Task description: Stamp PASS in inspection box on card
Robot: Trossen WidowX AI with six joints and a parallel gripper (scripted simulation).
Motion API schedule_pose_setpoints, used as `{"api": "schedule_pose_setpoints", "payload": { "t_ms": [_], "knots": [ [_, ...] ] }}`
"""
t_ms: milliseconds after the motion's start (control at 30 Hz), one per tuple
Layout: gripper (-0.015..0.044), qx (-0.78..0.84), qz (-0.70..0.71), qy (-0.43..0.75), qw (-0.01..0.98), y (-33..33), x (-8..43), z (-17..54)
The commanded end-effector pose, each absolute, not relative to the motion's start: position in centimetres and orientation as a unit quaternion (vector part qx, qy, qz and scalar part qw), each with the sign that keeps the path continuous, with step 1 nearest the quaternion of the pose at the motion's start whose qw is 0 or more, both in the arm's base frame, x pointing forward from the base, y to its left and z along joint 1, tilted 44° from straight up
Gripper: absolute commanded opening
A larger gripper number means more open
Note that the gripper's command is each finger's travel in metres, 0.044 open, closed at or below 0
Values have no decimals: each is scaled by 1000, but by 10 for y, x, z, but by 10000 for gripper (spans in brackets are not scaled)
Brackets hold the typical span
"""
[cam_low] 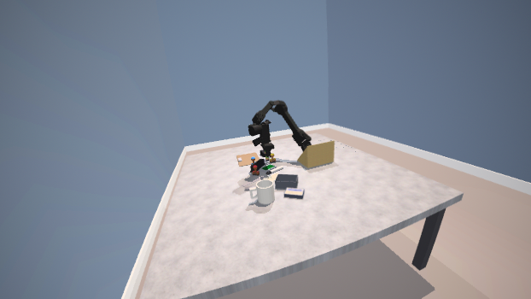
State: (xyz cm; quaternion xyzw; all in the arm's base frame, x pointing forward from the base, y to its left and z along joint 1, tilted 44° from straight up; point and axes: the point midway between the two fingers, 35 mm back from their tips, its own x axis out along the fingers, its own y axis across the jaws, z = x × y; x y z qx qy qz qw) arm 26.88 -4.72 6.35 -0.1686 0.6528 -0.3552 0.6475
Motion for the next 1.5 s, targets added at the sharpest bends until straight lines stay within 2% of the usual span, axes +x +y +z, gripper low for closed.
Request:
{"api": "schedule_pose_setpoints", "payload": {
  "t_ms": [0, 1133, 1467],
  "knots": [
    [0, -138, -381, 637, 656, -37, 273, 56],
    [0, 172, -625, 397, 650, 35, 281, -13],
    [0, 178, -629, 391, 649, 35, 281, -16]
  ]
}}
